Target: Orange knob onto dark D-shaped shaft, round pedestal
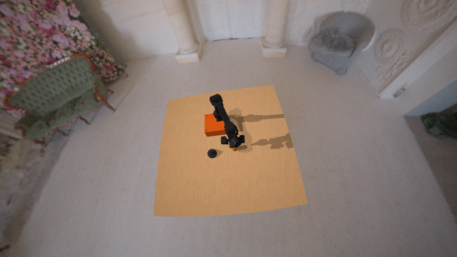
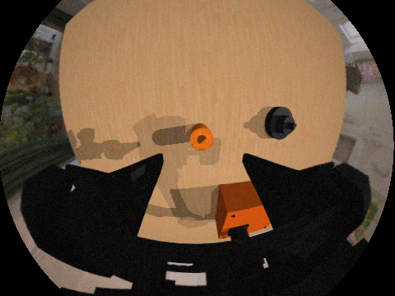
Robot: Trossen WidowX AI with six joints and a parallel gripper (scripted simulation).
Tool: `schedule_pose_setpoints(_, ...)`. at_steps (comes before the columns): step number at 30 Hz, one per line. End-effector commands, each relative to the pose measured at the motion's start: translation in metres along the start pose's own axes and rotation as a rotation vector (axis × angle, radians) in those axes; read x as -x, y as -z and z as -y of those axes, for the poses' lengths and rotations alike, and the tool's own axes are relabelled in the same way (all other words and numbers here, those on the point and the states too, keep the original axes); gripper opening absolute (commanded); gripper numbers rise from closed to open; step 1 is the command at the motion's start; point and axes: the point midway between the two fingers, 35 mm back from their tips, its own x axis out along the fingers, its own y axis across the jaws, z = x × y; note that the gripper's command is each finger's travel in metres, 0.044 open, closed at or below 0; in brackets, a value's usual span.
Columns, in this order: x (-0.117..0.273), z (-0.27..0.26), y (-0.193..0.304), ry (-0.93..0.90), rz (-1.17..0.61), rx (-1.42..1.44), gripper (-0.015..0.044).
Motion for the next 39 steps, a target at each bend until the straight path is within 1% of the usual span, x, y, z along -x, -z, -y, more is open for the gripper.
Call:
schedule_pose_setpoints(1,-0.023,0.001,0.000,0.006,-0.001,-0.016,0.0440)
schedule_pose_setpoints(3,-0.033,0.001,0.001,0.006,-0.002,-0.016,0.0440)
schedule_pose_setpoints(7,-0.033,0.001,0.001,0.006,-0.002,-0.016,0.0440)
schedule_pose_setpoints(11,-0.048,0.001,0.001,0.007,-0.002,-0.016,0.0440)
schedule_pose_setpoints(17,-0.051,0.001,0.000,0.007,-0.002,-0.016,0.0440)
schedule_pose_setpoints(39,-0.087,0.001,-0.001,0.007,-0.002,-0.016,0.0440)
